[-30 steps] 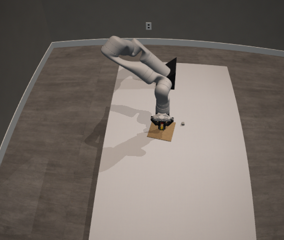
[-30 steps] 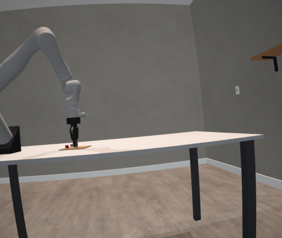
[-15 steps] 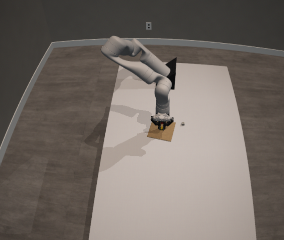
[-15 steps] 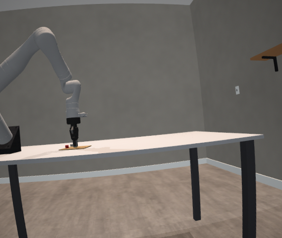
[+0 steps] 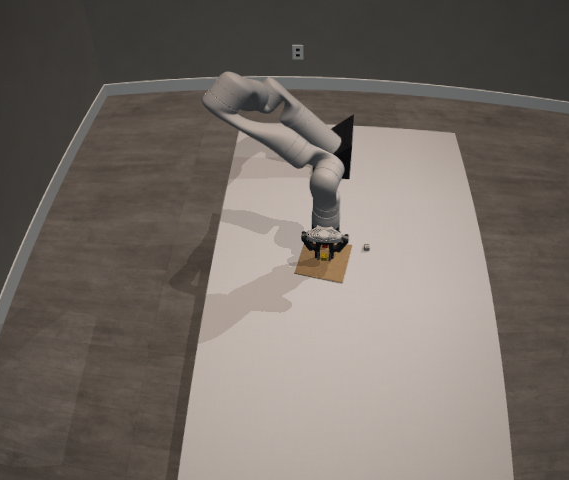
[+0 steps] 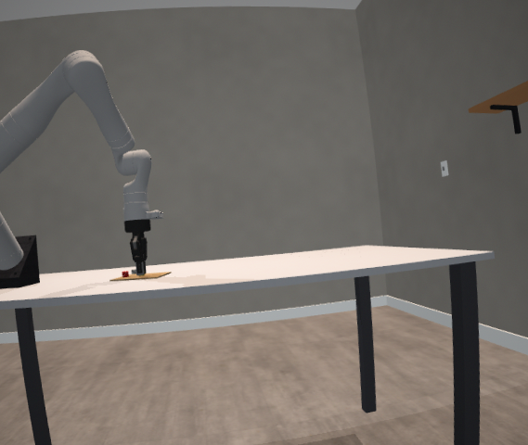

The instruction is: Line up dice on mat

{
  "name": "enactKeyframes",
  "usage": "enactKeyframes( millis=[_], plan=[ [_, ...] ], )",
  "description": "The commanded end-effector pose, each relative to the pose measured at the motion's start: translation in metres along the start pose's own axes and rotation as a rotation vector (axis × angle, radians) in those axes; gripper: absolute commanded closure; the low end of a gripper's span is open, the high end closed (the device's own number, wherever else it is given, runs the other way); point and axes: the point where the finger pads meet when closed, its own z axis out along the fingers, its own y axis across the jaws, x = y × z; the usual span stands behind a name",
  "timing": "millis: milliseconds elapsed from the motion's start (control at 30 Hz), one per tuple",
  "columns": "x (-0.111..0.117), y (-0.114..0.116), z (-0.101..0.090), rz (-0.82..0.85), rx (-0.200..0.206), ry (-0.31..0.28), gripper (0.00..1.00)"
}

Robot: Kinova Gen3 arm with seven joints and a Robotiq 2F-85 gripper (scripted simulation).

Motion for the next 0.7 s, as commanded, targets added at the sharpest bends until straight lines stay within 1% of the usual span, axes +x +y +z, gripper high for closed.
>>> enactKeyframes(
  millis=[0,367,467,567,633,667],
  plan=[
    [0.0,0.0,-0.001,0.0,0.001,0.002,0.69],
    [0.0,0.0,-0.002,0.0,0.001,0.002,0.69],
    [0.0,0.0,-0.006,0.0,0.001,0.002,0.69],
    [0.0,0.0,-0.016,0.0,0.001,0.002,0.69],
    [0.0,0.0,-0.016,0.0,0.001,0.002,0.69],
    [0.0,0.0,-0.021,0.0,0.001,0.002,0.69]
  ],
)
